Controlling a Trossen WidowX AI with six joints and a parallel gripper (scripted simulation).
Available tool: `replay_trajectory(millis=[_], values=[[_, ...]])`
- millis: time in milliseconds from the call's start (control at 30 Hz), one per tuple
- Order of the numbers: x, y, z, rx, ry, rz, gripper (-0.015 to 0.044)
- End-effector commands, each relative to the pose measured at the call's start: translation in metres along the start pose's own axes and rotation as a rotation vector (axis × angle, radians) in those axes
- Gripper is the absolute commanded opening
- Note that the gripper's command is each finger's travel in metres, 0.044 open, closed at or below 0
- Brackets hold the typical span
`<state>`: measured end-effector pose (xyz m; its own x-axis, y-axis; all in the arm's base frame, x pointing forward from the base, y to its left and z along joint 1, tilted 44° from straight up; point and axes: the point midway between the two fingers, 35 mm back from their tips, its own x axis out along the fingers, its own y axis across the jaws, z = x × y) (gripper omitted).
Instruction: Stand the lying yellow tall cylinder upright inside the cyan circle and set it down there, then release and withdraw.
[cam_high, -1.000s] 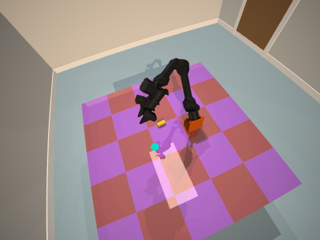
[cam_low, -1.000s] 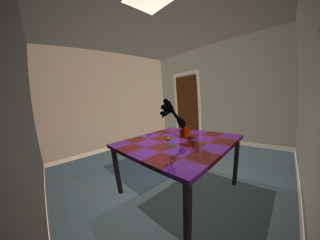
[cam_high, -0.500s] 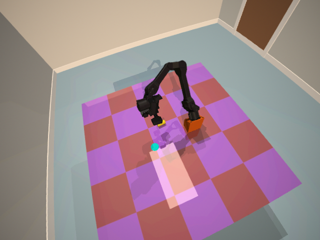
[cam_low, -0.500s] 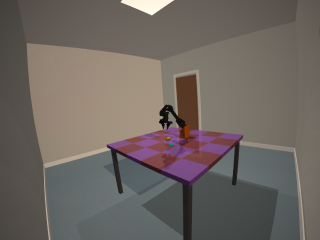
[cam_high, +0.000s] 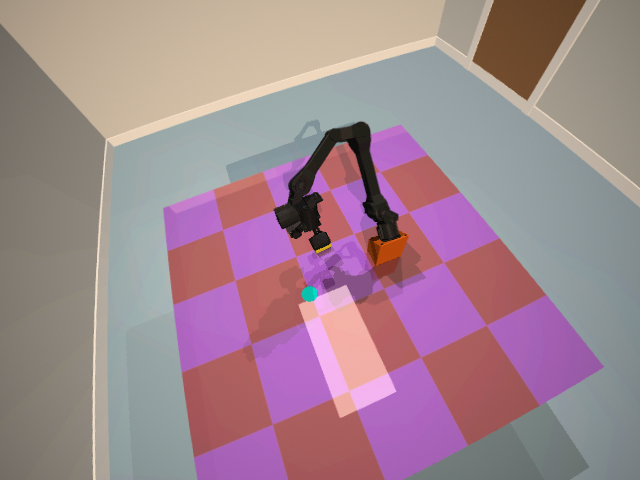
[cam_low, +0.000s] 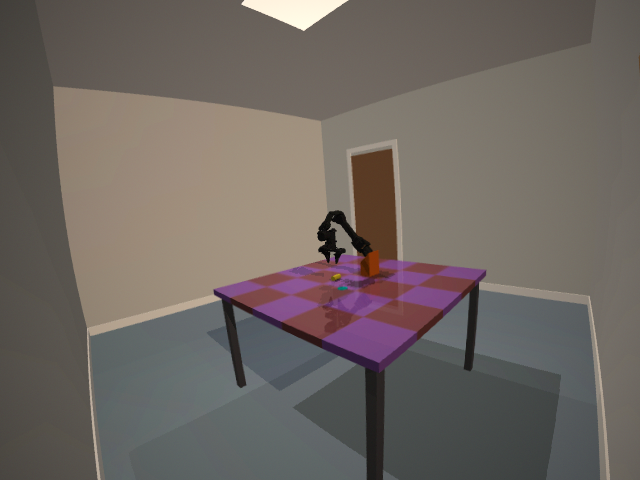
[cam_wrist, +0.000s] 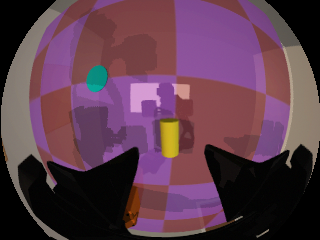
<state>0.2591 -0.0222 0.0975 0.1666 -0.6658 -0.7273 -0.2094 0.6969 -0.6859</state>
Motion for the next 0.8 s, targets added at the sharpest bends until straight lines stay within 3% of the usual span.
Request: replay_trajectory(millis=[0,133,433,700,767], values=[[0.047,0.001,-0.001,-0.013,0.023,0.000,0.0309],[0.097,-0.002,-0.009,-0.014,0.025,-0.013,0.0309],[0.100,-0.003,-0.010,-0.014,0.025,-0.014,0.0309],[0.100,-0.003,-0.010,-0.014,0.025,-0.014,0.0105],[0.100,-0.003,-0.010,-0.014,0.025,-0.014,0.0105]])
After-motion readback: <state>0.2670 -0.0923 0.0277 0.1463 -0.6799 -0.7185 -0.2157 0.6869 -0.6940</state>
